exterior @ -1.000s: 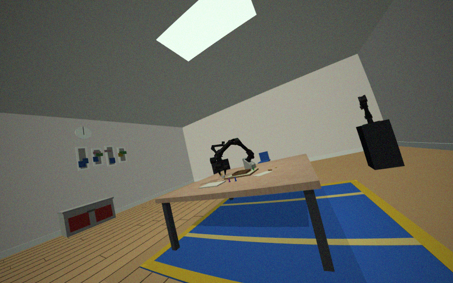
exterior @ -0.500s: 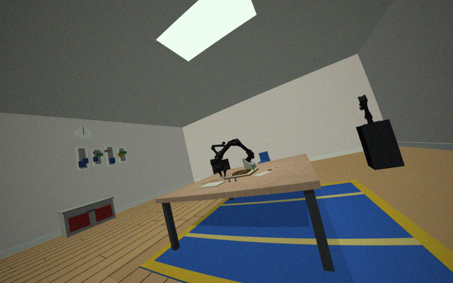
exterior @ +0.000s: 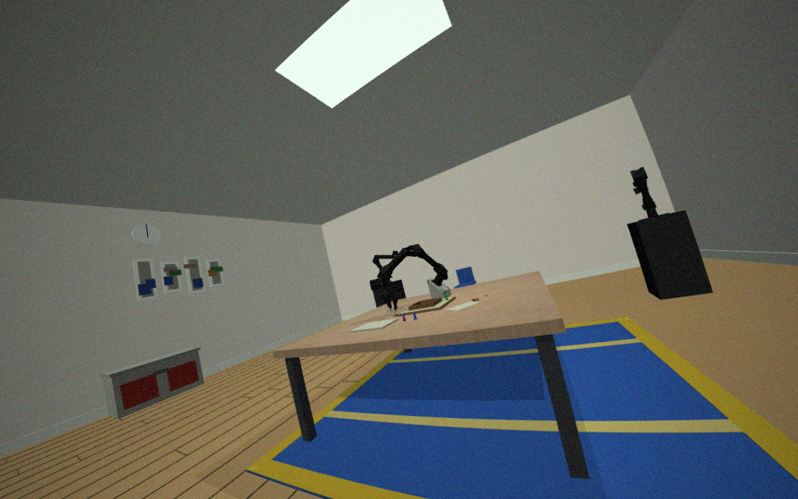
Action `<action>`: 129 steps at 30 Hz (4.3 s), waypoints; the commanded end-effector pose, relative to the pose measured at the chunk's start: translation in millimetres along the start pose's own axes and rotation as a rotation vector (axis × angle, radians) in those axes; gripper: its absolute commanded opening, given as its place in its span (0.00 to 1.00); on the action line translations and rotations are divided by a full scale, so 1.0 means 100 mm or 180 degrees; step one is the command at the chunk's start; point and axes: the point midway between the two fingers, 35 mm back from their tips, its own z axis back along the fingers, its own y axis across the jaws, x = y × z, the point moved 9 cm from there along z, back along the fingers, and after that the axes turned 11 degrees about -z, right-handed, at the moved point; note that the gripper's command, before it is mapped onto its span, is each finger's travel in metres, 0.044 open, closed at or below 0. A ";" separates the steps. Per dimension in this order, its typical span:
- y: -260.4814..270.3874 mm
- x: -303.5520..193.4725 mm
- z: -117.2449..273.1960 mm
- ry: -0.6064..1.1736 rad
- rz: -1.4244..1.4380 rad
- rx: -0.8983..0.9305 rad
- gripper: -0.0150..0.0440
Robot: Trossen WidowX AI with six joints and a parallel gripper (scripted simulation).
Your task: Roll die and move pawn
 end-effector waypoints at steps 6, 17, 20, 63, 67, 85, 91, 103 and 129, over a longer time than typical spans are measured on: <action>0.04 0.07 0.70 -0.0053 0.0038 -0.0059 0.25; 0.10 0.04 1.11 -0.0049 0.0038 -0.0055 0.25; 0.16 0.05 1.11 -0.0050 -0.0098 -0.0058 0.25; 1.70 -0.14 0.84 -0.0068 -0.3786 -0.0065 0.25; 1.83 -0.20 0.79 -0.0067 -0.4142 -0.0044 0.25; 2.18 -0.42 0.64 -0.0032 -0.5253 0.0023 0.25; 2.29 -0.44 0.56 -0.0283 -0.5248 -0.0458 0.25; 2.57 -0.49 0.36 -0.1293 -0.5131 -0.1432 0.25; 3.09 -0.53 0.60 -0.2461 -0.4917 -0.1761 0.25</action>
